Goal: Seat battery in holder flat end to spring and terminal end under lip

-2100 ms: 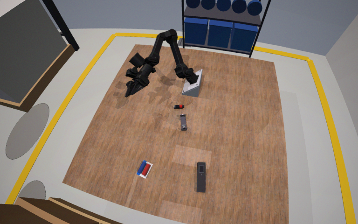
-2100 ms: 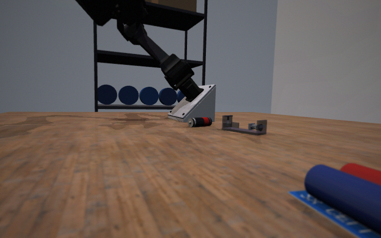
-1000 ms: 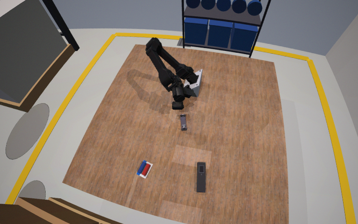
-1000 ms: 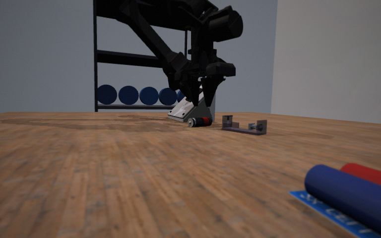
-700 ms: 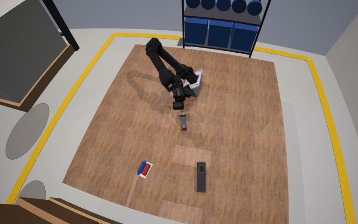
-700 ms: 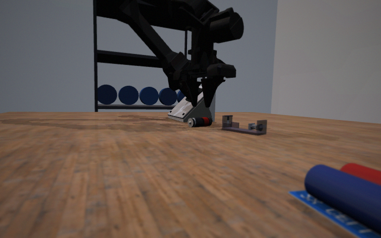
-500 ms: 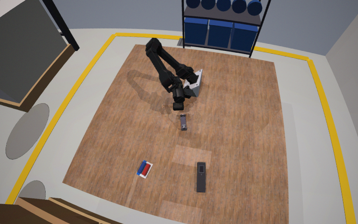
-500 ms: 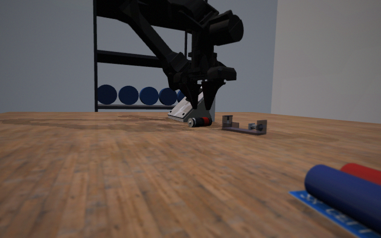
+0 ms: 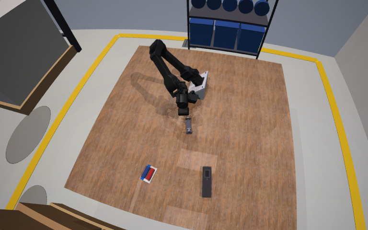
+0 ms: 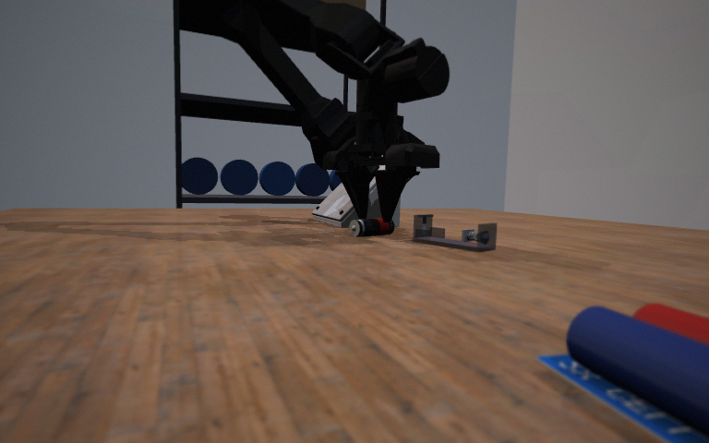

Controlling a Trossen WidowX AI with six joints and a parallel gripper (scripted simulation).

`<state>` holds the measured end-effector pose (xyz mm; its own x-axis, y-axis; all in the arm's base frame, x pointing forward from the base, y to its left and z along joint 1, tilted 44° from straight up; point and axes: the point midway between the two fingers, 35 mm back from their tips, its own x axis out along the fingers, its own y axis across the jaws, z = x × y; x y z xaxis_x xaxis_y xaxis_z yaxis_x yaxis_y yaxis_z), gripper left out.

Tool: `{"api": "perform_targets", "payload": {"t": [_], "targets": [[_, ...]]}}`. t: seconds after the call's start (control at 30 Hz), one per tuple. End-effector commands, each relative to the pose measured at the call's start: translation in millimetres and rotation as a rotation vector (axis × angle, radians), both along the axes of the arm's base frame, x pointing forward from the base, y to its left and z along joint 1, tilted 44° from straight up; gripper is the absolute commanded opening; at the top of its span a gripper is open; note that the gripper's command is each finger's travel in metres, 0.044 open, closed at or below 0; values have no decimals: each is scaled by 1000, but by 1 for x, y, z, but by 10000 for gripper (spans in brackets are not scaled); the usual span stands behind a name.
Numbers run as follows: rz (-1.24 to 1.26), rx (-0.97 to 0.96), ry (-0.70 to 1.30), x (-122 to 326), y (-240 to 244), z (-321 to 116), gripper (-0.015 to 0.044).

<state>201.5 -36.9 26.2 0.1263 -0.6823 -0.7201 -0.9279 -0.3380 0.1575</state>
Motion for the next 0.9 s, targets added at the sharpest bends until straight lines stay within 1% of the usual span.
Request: {"api": "perform_targets", "payload": {"t": [0.0, 0.3, 0.47, 0.63, 0.87], "targets": [[3, -6, 8, -1, -6, -5, 244], [3, -10, 8, -1, -14, -13, 244], [3, -10, 8, -1, -14, -13, 112], [3, -10, 8, -1, -14, -13, 82], [3, -7, 8, -1, -8, -7, 82]]}}
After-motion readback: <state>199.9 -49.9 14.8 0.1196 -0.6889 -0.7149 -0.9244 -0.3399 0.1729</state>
